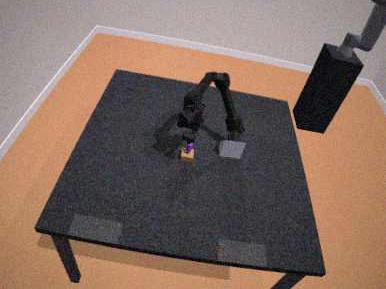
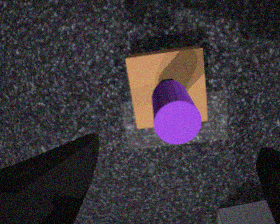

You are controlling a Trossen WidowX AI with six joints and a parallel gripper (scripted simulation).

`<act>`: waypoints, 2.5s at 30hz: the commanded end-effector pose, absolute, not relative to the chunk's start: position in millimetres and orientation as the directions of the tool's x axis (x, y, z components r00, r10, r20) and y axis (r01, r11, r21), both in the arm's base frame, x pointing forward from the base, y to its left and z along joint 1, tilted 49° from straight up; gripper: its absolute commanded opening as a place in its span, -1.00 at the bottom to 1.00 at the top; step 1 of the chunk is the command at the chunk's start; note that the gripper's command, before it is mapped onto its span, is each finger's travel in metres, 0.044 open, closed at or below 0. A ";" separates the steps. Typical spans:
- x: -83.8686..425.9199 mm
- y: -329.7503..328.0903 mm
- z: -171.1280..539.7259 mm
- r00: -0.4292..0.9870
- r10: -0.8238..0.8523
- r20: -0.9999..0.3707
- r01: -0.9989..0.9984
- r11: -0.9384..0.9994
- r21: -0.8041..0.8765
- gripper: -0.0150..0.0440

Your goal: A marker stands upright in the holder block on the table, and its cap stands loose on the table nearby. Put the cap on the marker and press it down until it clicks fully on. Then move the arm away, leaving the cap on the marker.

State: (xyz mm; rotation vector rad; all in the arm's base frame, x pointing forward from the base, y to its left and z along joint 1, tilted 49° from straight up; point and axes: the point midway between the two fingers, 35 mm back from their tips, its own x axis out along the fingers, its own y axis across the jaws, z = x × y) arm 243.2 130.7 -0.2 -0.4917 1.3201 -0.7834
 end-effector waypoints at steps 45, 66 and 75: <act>243.9 100.1 -24.9 0.058 -0.745 -0.665 0.016 0.667 -0.745 -0.49; 238.7 168.1 34.4 0.056 -0.740 -0.671 0.018 0.672 -0.740 -0.49; 238.7 168.1 34.4 0.056 -0.740 -0.671 0.018 0.672 -0.740 0.31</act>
